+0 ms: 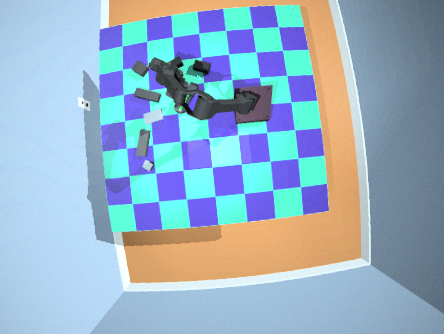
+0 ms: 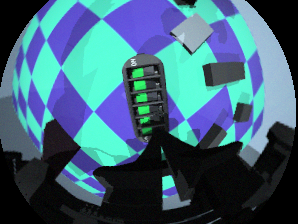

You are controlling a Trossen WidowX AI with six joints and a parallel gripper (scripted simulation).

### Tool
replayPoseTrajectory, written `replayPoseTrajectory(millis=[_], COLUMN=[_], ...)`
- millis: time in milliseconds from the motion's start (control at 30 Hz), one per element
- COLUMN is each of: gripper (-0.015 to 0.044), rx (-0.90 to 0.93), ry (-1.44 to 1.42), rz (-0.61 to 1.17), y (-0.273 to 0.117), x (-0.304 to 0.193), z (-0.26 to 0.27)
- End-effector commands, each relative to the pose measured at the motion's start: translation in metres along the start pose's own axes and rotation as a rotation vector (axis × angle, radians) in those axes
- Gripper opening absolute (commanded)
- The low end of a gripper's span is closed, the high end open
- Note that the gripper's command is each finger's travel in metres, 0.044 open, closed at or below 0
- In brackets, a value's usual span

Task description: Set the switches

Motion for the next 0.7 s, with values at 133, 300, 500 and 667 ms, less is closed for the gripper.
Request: replayPoseTrajectory(millis=[133, 300, 500, 667], gripper=[0.0000, 0.0000, 0.0000, 0.0000], rx=[0.010, 0.010, 0.010, 0.010], ry=[-0.009, -0.009, -0.009, -0.009], rz=[-0.008, -0.009, -0.009, -0.009], y=[0.008, 0.016, 0.025, 0.033], x=[0.000, 0.000, 0.000, 0.000], z=[-0.003, -0.003, -0.003, -0.003])
Point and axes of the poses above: the point midway between the two fingers, 35 mm back from their tips, its own y axis out along the fingers, its own z axis across the jaws, x = y × z, the point moved 7 cm from there along -y, back along the fingers, and after that the axes turned 3 degrees about y, right-handed, at the moved point
